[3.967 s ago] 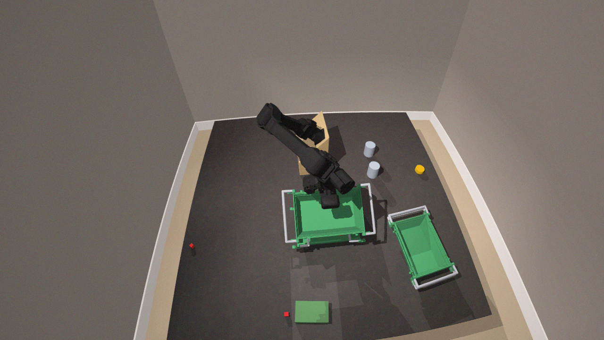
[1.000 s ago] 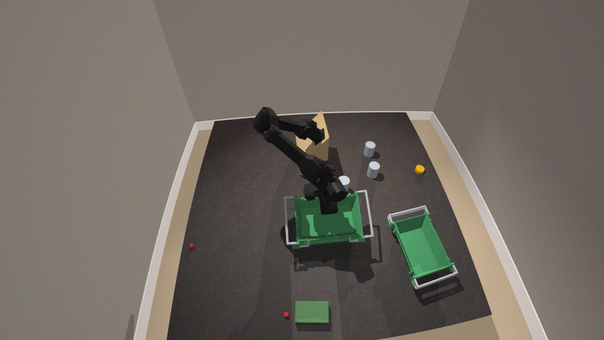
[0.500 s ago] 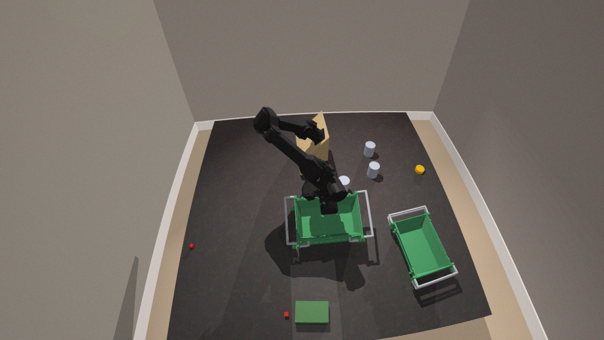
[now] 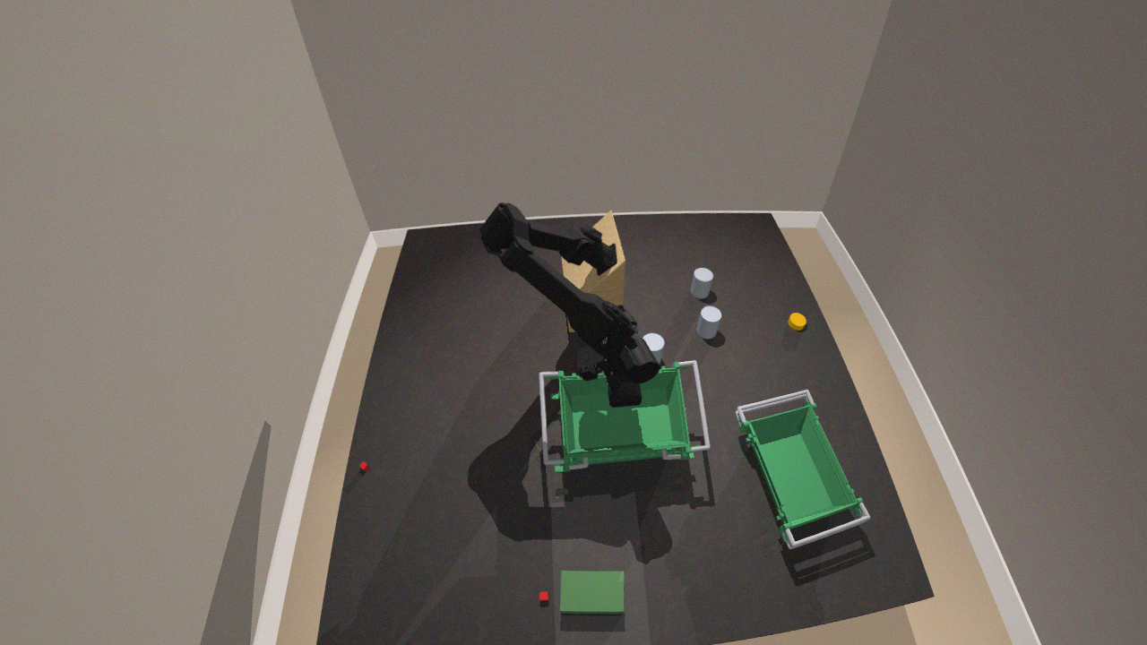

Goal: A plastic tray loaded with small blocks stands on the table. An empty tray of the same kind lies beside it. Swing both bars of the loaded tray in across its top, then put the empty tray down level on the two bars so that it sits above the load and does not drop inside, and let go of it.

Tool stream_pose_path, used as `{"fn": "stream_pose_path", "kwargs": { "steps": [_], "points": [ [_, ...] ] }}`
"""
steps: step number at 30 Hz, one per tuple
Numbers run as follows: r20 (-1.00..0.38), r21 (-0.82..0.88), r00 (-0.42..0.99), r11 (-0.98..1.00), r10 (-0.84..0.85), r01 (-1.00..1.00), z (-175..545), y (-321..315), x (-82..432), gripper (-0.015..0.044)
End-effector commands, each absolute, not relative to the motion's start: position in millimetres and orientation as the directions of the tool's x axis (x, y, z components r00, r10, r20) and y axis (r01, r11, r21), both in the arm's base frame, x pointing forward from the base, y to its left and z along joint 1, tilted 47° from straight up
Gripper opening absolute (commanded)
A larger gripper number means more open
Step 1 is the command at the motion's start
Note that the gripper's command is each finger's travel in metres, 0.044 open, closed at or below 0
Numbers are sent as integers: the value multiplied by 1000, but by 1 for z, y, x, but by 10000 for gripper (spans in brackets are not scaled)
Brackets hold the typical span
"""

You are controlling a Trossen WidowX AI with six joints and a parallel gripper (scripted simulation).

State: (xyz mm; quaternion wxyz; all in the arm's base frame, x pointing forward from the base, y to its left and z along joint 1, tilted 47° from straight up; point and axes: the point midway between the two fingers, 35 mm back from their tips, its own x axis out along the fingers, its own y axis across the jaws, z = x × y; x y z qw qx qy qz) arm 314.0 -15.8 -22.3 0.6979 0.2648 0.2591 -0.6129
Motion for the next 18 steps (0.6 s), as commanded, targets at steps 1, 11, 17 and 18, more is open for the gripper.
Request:
{"fn": "stream_pose_path", "kwargs": {
  "steps": [1, 11, 17, 18],
  "points": [
    [-684, 37, 98, 100, -722, 994, -24, -20, 311, 0],
    [-686, 51, 114, 108, -718, 993, -22, -16, 314, 0],
    [-685, 41, 102, 102, -722, 994, -27, -23, 310, 0],
    [-685, 39, 100, 101, -722, 994, -28, -25, 309, 0]
  ]
}}
